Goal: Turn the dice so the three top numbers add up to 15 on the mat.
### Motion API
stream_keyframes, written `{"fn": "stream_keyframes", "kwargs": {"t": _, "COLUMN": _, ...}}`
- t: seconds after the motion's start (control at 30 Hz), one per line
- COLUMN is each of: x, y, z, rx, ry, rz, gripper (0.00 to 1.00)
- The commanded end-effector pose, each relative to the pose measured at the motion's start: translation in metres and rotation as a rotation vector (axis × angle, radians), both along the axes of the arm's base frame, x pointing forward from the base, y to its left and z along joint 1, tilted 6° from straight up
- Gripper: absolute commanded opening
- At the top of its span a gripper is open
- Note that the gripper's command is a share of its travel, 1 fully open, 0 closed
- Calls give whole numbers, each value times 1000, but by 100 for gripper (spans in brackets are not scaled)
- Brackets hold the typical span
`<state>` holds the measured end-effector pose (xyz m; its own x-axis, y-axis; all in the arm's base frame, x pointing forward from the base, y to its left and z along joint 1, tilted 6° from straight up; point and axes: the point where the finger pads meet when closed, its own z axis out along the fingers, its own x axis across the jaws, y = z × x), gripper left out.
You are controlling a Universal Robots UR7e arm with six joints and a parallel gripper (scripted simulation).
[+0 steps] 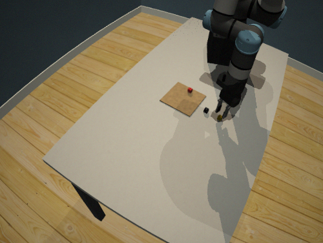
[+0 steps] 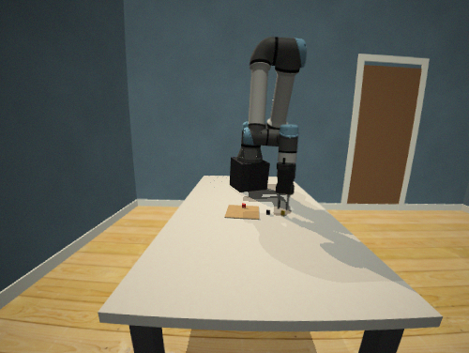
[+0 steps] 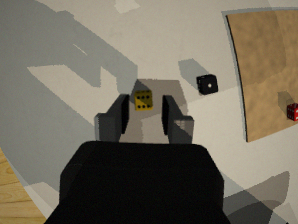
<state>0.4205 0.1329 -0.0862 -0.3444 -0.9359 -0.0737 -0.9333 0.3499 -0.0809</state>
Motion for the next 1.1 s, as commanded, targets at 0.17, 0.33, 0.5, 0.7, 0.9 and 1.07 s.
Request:
{"fn": "stream_keyframes", "kwargs": {"t": 0.17, "x": -2, "y": 1, "z": -1, "rx": 1, "ry": 3, "rz": 1, "gripper": 64}}
{"fn": "stream_keyframes", "kwargs": {"t": 0.33, "x": -2, "y": 1, "z": -4, "rx": 1, "ry": 3, "rz": 1, "gripper": 64}}
{"fn": "stream_keyframes", "kwargs": {"t": 0.5, "x": -2, "y": 1, "z": -7, "rx": 1, "ry": 3, "rz": 1, "gripper": 64}}
{"fn": "stream_keyframes", "kwargs": {"t": 0.7, "x": -1, "y": 1, "z": -15, "rx": 1, "ry": 3, "rz": 1, "gripper": 64}}
{"fn": "stream_keyframes", "kwargs": {"t": 0.9, "x": 0, "y": 2, "z": -21, "rx": 1, "ry": 3, "rz": 1, "gripper": 64}}
{"fn": "stream_keyframes", "kwargs": {"t": 1.07, "x": 0, "y": 2, "z": -22, "rx": 1, "ry": 3, "rz": 1, "gripper": 64}}
